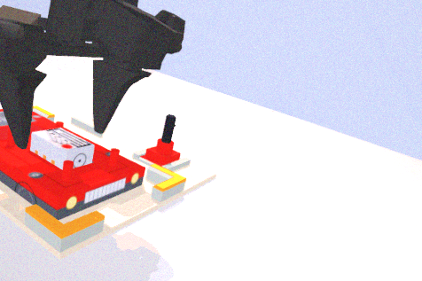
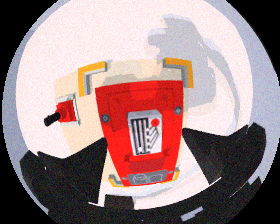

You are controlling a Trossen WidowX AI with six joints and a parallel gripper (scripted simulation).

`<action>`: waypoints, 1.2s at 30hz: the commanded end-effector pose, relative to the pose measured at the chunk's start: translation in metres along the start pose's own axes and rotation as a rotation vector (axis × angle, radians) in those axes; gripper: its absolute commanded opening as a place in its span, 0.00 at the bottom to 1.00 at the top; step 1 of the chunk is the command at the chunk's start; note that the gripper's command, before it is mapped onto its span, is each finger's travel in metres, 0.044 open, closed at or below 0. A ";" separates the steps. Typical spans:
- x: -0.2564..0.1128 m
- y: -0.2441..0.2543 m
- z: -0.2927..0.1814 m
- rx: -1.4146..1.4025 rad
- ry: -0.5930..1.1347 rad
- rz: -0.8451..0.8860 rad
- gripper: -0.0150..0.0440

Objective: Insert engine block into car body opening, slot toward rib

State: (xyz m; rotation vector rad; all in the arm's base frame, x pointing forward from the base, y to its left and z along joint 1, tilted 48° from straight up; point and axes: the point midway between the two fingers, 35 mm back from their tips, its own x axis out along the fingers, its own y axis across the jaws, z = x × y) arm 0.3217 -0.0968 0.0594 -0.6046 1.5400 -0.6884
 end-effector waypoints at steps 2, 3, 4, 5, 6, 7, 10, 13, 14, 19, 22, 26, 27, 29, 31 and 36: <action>0.000 0.000 0.000 0.000 0.000 -0.001 1.00; -0.003 0.000 0.000 -0.001 0.000 -0.001 1.00; -0.011 0.000 0.000 -0.005 0.000 -0.003 1.00; -0.014 -0.001 0.000 -0.006 0.000 -0.003 1.00; -0.014 -0.001 0.000 -0.006 0.000 -0.003 1.00; -0.014 -0.001 0.000 -0.006 0.000 -0.003 1.00; -0.014 -0.001 0.000 -0.006 0.000 -0.003 0.96; -0.014 -0.001 0.000 -0.006 0.000 -0.003 0.82; -0.014 -0.001 0.000 -0.006 0.000 -0.003 0.78; -0.014 -0.001 0.000 -0.006 0.000 -0.003 0.56; -0.014 -0.001 0.000 -0.006 0.000 -0.003 0.42; -0.014 -0.001 0.000 -0.006 0.000 -0.003 0.25; -0.014 -0.001 0.000 -0.006 0.000 -0.003 0.25; -0.014 -0.001 0.000 -0.006 0.000 -0.003 0.25; -0.014 -0.001 0.000 -0.006 0.000 -0.003 0.25; -0.014 -0.001 0.000 -0.006 0.000 -0.003 0.25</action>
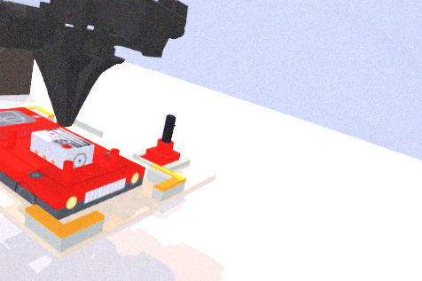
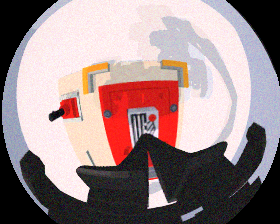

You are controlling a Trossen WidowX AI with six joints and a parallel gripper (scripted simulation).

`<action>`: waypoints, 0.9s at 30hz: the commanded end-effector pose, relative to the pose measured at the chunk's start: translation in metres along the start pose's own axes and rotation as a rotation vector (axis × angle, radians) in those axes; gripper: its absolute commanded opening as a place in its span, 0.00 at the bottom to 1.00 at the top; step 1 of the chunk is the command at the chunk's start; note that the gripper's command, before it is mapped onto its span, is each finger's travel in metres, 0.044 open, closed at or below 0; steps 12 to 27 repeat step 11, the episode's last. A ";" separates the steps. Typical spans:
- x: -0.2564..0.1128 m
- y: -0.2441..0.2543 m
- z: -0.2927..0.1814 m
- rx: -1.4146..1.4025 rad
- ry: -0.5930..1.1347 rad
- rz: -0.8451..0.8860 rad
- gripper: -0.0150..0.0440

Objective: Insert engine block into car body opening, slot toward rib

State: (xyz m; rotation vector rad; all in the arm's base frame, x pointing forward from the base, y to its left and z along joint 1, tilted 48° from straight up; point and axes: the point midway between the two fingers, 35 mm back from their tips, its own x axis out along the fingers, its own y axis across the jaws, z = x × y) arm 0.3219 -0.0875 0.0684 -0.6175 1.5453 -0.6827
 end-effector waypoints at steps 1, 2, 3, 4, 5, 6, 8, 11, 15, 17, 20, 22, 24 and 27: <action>-0.001 0.000 0.000 0.006 -0.001 0.001 0.25; -0.001 0.000 0.000 0.006 -0.001 0.001 0.25; -0.001 0.000 0.000 0.006 -0.001 0.001 0.25; -0.001 0.000 0.000 0.006 -0.001 0.001 0.25; -0.001 0.000 0.000 0.006 -0.001 0.001 0.25; -0.001 0.000 0.000 0.006 -0.001 0.001 0.25; -0.001 0.000 0.000 0.006 -0.001 0.001 0.30; -0.001 0.000 0.000 0.006 -0.001 0.001 0.43; -0.001 0.000 0.000 0.006 -0.001 0.001 0.43; -0.001 0.000 0.000 0.006 -0.001 0.001 0.43; -0.001 0.000 0.000 0.006 -0.001 0.001 0.43; -0.001 0.000 0.000 0.006 -0.001 0.001 0.43; -0.001 0.000 0.000 0.006 -0.001 0.001 0.43; -0.001 0.000 0.000 0.006 -0.001 0.001 0.43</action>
